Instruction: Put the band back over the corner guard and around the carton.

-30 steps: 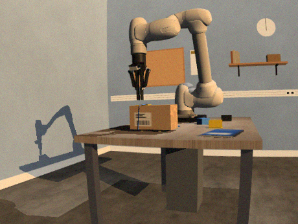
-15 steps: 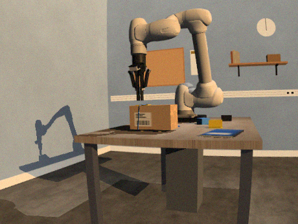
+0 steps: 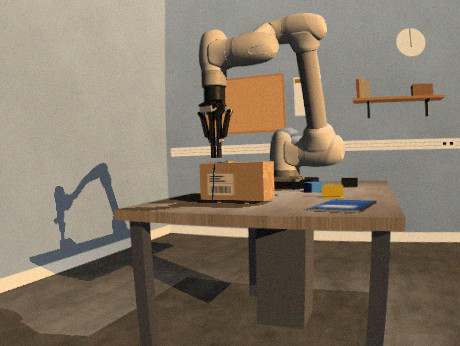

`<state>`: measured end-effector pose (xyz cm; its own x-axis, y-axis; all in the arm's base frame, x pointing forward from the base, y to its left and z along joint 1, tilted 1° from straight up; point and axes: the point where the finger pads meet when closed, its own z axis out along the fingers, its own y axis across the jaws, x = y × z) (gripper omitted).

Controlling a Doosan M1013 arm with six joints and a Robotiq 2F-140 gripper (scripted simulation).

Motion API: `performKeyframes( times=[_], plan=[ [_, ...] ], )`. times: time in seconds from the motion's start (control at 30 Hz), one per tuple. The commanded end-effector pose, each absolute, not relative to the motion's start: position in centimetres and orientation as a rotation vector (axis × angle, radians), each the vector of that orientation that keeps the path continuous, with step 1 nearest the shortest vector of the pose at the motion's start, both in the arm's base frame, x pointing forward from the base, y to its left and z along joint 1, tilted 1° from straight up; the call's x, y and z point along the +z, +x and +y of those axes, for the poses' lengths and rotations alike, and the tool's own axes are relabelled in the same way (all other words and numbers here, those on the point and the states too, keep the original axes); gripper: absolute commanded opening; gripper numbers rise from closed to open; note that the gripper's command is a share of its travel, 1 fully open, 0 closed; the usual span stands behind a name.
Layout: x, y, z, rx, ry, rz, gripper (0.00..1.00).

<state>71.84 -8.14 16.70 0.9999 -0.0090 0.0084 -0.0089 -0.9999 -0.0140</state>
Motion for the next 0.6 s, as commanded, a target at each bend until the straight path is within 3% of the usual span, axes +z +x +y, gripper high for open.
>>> performKeyframes(
  times=[0.0, 0.57],
  plan=[
    [16.76, 71.88, -8.14, -0.015, -3.127, 0.014, 0.18],
    [15.81, 71.89, -8.13, -0.015, -3.127, 0.014, 0.18]
  ],
)
